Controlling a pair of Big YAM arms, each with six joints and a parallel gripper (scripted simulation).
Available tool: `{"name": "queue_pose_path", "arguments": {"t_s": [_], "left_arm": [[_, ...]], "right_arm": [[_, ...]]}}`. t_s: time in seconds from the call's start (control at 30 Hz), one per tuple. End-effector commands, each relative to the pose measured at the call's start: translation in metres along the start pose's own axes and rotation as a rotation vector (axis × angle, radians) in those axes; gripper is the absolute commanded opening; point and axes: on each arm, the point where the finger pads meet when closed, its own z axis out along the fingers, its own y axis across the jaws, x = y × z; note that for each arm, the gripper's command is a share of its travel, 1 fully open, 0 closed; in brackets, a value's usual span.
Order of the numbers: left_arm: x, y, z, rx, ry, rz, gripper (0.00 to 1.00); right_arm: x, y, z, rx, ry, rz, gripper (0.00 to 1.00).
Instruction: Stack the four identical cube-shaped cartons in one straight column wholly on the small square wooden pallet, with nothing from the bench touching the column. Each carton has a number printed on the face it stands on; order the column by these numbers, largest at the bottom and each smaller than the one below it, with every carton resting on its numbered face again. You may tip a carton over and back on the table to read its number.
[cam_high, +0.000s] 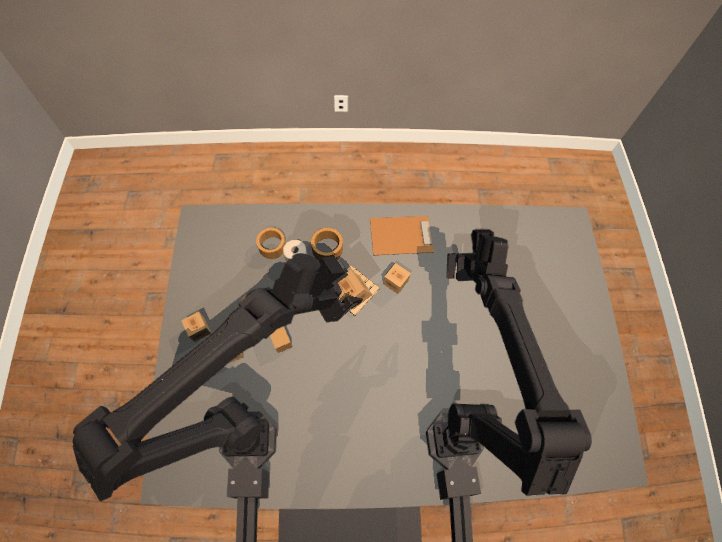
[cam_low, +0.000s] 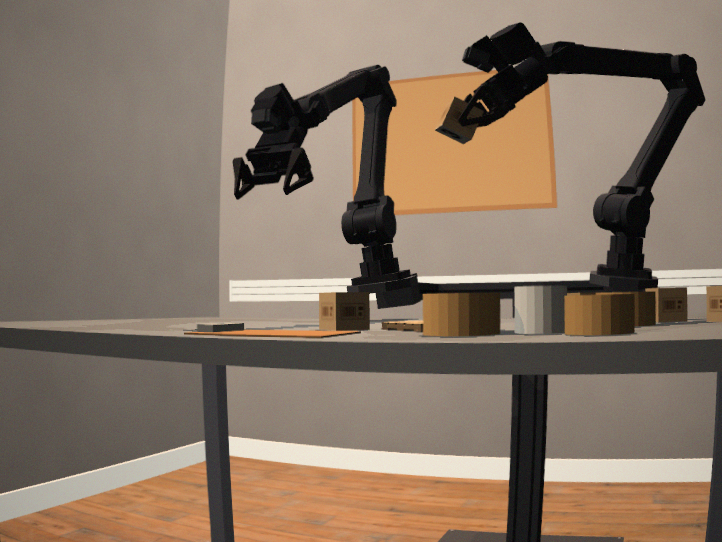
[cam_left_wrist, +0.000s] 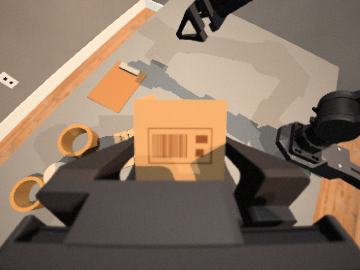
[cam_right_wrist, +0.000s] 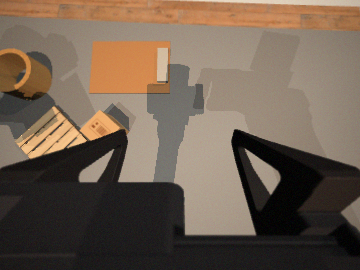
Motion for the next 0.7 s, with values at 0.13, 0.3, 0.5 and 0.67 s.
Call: {"name": "queue_pose_path", "arguments": {"t_s": [0.13, 0.3, 0.5, 0.67], "left_arm": [[0.001, 0.019, 0.019, 0.143, -0.319, 0.061, 0.54], [0.000, 0.007, 0.016, 0.338, -0.513, 0.061, 0.54], [0.001, 0.003, 0.013, 0.430, -0.609, 0.084, 0.54], [0.000, 0.001, 0.010, 0.490, -0.699, 0.132, 0.54]], "right_arm": [[-0.032, -0.007, -0.009, 0.013, -0.058, -0.008, 1.00], [-0.032, -0.007, -0.009, 0.013, -0.058, -0.008, 1.00], [-0.032, -0.007, -0.009, 0.013, -0.058, -0.008, 1.00], [-0.032, -0.007, -0.009, 0.013, -0.058, -0.008, 1.00]]}}
